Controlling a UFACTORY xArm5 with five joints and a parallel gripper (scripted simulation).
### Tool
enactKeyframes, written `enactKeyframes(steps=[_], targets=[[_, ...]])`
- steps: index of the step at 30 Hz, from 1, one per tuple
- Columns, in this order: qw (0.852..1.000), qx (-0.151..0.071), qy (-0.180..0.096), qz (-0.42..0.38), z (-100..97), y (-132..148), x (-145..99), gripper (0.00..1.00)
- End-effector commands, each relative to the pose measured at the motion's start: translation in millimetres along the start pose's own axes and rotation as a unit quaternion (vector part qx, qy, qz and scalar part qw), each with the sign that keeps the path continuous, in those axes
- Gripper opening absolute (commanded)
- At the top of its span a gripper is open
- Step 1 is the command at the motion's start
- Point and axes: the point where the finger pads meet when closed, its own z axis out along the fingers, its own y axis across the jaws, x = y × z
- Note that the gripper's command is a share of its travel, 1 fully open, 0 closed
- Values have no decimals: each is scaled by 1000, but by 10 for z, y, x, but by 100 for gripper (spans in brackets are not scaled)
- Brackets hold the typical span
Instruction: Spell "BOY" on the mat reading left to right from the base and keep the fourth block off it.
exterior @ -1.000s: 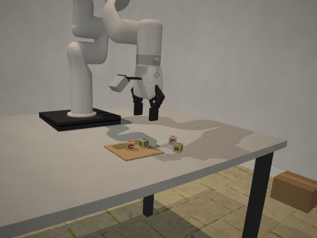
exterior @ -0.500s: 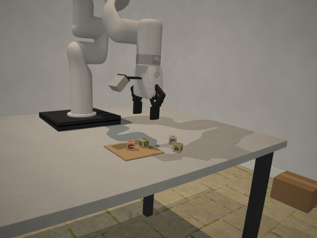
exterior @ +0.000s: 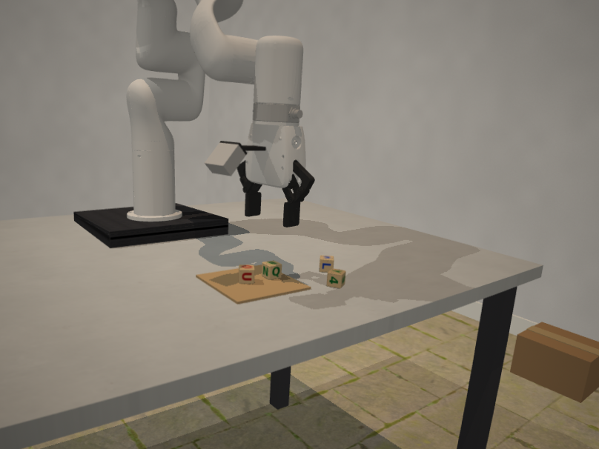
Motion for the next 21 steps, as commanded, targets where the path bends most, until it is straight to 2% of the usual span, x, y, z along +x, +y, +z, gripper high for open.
enactKeyframes(steps=[1, 2, 16, 18, 19, 21], targets=[[999, 2, 0, -49, -6, -6, 44, 100], [997, 2, 0, -80, -2, -1, 73, 100], [976, 2, 0, -219, 19, 26, 205, 100], [976, 2, 0, -219, 19, 26, 205, 100], [969, 2, -1, -249, 24, 32, 234, 100], [964, 2, -1, -266, 27, 36, 250, 100]])
